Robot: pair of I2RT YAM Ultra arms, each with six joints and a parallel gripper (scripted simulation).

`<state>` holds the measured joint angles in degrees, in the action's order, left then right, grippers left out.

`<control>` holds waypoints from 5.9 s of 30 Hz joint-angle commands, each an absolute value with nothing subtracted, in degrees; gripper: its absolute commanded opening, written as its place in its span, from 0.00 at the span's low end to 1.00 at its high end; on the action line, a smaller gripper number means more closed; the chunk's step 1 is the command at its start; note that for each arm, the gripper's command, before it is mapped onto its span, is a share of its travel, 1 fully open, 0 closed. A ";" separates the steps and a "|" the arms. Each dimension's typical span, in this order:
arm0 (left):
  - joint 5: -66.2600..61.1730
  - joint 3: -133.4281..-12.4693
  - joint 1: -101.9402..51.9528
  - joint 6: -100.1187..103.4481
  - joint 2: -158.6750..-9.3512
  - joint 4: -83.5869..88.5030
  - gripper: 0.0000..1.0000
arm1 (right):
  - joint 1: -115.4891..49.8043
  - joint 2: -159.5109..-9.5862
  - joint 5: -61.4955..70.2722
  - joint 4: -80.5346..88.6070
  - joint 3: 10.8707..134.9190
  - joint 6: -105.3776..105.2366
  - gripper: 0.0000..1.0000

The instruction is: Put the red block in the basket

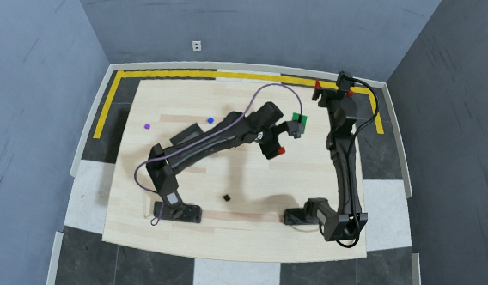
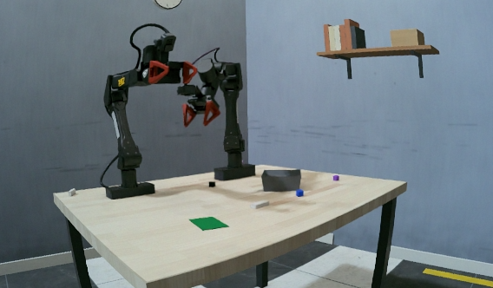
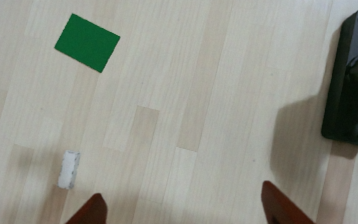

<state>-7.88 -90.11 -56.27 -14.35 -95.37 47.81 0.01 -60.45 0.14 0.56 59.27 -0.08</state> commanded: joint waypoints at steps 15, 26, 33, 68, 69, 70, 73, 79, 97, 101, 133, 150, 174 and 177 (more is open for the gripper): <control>-5.16 -56.79 -58.31 -5.80 -70.44 41.38 1.00 | 0.00 -60.21 0.07 0.28 59.63 -0.04 1.00; -1.96 -33.72 -62.63 2.18 -44.80 48.01 1.00 | 0.00 -60.21 0.07 0.28 59.63 -0.04 1.00; -0.18 -28.99 -65.75 5.65 -35.22 52.58 1.00 | 0.00 -60.21 0.07 0.28 59.63 -0.04 1.00; 2.28 -27.48 -43.64 9.15 -29.80 53.49 1.00 | 0.00 -60.21 0.07 0.28 59.63 -0.04 1.00; 2.29 -27.50 -41.15 9.19 -30.10 53.51 1.00 | 0.00 -60.21 0.07 0.28 59.63 -0.04 1.00; 2.31 -27.52 -38.66 9.24 -30.26 53.53 1.00 | 0.00 -60.21 0.07 0.28 59.63 -0.04 1.00; 2.39 -27.59 -31.02 9.36 -30.39 53.51 1.00 | 0.00 -60.21 0.07 0.28 59.63 -0.04 1.00; 2.34 -27.77 -15.46 9.23 -30.70 53.16 1.00 | 0.00 -60.21 0.07 0.28 59.63 -0.04 1.00; 1.01 -28.22 20.39 7.68 -32.39 51.40 1.00 | 0.00 -60.21 0.07 0.28 59.63 -0.04 1.00; 0.74 -28.23 23.31 7.47 -32.63 51.23 1.00 | 0.00 -60.21 0.07 0.28 59.63 -0.04 1.00; -0.55 -36.60 25.49 38.82 -62.73 46.51 0.46 | -30.69 -65.50 1.59 -17.98 44.23 3.67 1.00; -0.11 -44.04 25.41 55.60 -87.24 44.90 0.46 | -65.57 -72.50 2.51 -33.57 27.72 6.52 1.00; 0.00 -44.84 25.43 55.26 -90.11 43.49 0.46 | -72.30 -74.35 2.49 -35.44 25.12 6.73 1.00; 0.01 -45.20 25.60 55.18 -91.51 42.44 0.46 | -72.30 -74.35 2.49 -35.45 25.12 6.73 1.00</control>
<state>-0.45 -41.98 25.65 54.98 -90.63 44.62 -72.07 -73.82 2.94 -33.80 24.75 6.35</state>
